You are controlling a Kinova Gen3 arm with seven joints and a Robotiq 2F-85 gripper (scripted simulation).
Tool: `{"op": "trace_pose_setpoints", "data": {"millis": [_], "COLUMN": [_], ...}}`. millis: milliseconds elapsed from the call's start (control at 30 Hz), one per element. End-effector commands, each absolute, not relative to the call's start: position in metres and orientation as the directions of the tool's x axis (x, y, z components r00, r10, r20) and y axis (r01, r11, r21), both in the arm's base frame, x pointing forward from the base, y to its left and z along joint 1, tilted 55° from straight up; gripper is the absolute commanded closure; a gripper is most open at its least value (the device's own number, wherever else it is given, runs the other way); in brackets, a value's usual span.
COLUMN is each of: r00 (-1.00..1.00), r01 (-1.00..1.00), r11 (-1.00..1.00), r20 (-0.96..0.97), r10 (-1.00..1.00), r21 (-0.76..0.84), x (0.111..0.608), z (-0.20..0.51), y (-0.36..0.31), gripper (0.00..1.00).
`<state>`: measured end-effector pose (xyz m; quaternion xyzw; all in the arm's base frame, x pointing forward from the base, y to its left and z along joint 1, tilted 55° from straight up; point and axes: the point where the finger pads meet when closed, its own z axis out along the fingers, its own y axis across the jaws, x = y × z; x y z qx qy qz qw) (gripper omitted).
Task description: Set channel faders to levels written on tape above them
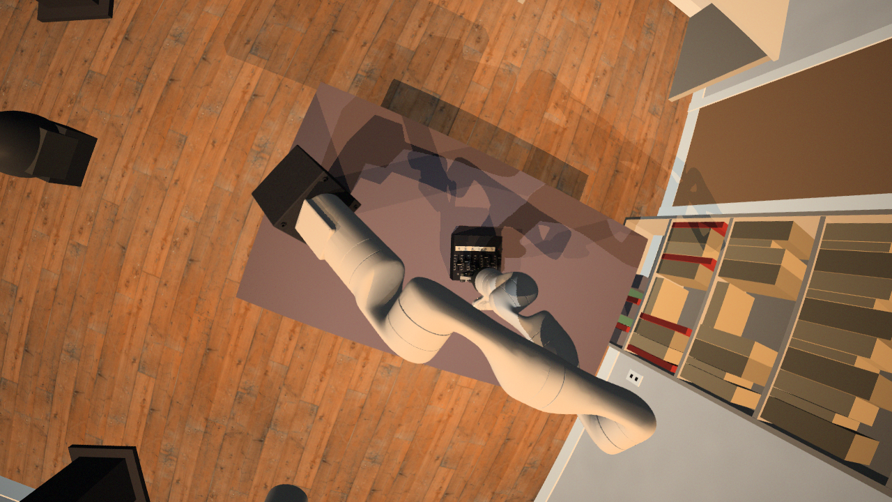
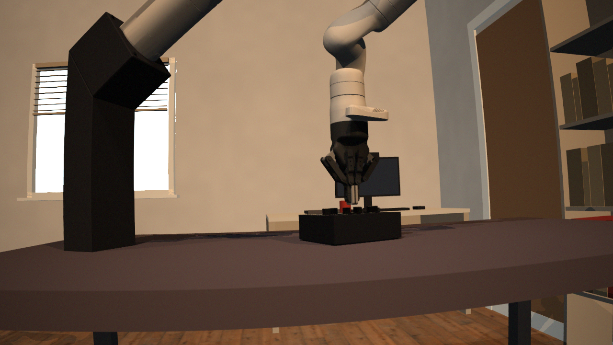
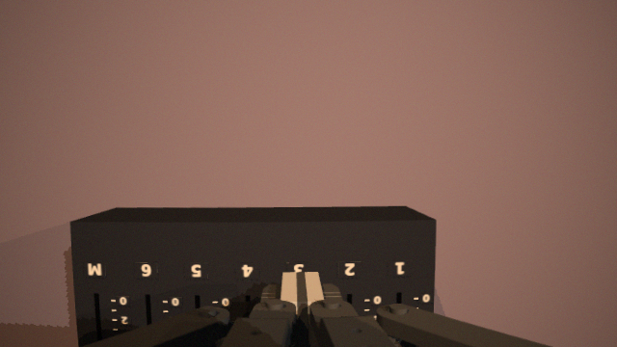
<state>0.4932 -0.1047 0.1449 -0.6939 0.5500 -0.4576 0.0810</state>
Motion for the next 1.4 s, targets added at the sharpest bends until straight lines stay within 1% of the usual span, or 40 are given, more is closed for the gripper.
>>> {"op": "trace_pose_setpoints", "data": {"millis": [0,1367], "r00": [-0.024,-0.024], "r01": [-0.689,-0.689], "r11": [-0.382,-0.382], "r20": [0.546,0.546], "r10": [-0.837,-0.837], "r21": [-0.616,-0.616], "x": [0.4932,0.499], "z": [0.1453,0.1407], "y": [-0.1044,-0.1076], "gripper": [1.0,1.0]}}
